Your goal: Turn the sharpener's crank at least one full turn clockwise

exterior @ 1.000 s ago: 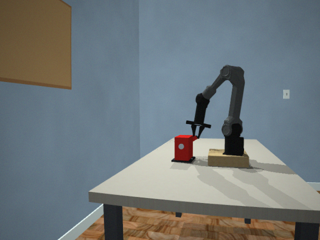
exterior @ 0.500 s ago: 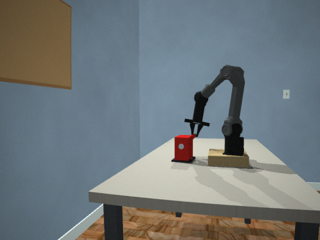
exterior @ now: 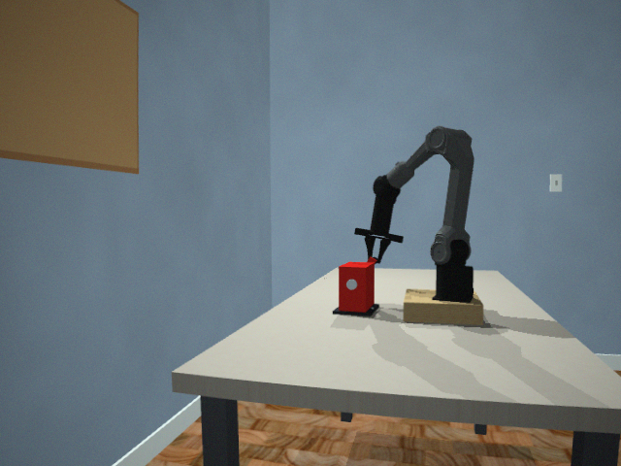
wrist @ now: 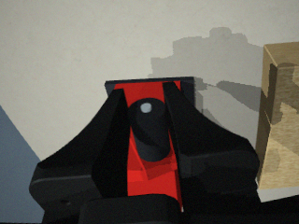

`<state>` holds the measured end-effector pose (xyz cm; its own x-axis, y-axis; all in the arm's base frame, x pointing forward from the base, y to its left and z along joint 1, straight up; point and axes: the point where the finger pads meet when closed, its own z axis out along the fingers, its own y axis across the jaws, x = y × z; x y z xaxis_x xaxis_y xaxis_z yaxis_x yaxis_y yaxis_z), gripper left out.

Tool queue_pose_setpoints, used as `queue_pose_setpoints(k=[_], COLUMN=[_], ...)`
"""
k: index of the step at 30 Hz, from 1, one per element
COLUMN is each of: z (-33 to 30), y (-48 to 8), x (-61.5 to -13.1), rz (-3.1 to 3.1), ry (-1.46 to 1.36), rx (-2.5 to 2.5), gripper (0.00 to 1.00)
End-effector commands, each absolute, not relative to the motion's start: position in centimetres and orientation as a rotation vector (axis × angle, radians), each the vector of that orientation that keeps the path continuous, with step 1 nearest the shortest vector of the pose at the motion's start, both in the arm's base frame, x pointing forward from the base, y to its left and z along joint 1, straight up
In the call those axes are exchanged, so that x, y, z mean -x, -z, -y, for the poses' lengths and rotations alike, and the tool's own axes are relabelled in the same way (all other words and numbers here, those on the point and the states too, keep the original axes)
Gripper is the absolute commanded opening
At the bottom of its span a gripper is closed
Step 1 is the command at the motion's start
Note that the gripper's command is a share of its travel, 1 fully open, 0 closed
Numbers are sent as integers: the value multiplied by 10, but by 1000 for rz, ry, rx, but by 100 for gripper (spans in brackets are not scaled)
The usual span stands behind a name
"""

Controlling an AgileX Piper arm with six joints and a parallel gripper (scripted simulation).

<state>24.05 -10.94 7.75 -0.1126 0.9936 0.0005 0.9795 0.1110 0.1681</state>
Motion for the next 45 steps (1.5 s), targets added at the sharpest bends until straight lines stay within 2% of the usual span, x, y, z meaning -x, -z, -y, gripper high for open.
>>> queue_pose_setpoints(k=[1,31,45], z=[109,106,106], y=[-79,-83,-84], x=[-244,-277,-273], rz=[-2253,-2252,-2252], ry=[-195,-195,-195], rx=[-2012,-2010,-2010], gripper=[20,20,20])
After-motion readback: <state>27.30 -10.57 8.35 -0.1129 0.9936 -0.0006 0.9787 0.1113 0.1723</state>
